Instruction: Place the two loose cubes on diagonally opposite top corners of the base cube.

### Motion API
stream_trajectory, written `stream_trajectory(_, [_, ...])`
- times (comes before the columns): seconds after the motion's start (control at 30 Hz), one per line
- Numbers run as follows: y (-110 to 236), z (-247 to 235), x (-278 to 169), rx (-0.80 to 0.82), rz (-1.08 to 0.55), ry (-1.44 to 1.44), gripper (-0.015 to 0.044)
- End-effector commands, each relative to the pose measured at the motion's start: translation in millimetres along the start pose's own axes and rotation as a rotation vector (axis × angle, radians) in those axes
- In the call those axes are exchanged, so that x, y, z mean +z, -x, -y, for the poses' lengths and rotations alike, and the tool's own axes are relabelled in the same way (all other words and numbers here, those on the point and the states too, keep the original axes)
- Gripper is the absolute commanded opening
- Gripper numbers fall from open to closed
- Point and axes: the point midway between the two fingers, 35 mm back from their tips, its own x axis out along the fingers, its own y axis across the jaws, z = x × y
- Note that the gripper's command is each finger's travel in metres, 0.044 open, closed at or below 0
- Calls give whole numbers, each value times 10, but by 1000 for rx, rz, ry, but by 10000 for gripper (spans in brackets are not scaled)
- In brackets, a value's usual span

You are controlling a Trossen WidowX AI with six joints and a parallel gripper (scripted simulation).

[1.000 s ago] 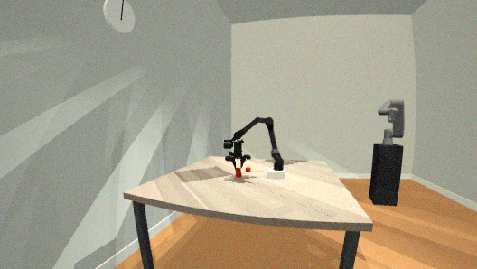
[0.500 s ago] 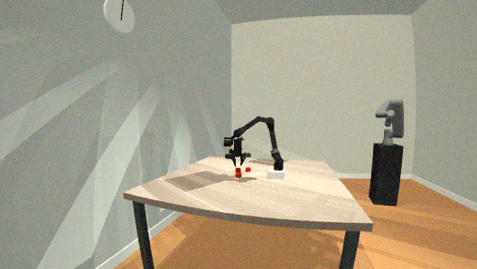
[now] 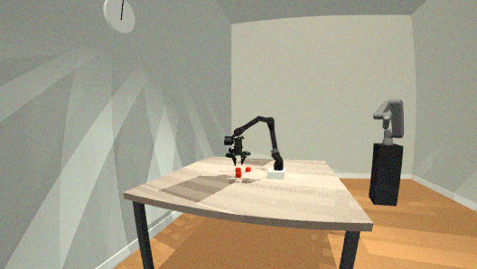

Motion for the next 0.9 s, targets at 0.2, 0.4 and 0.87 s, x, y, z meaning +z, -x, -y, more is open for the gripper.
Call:
stream_trajectory(0.2, [120, 282, 229, 5, 5, 390, 265])
stream_trajectory(0.4, [182, 475, 354, 3, 7, 646, 265])
stream_trajectory(0.87, [324, 949, 575, -3, 10, 1241, 265])
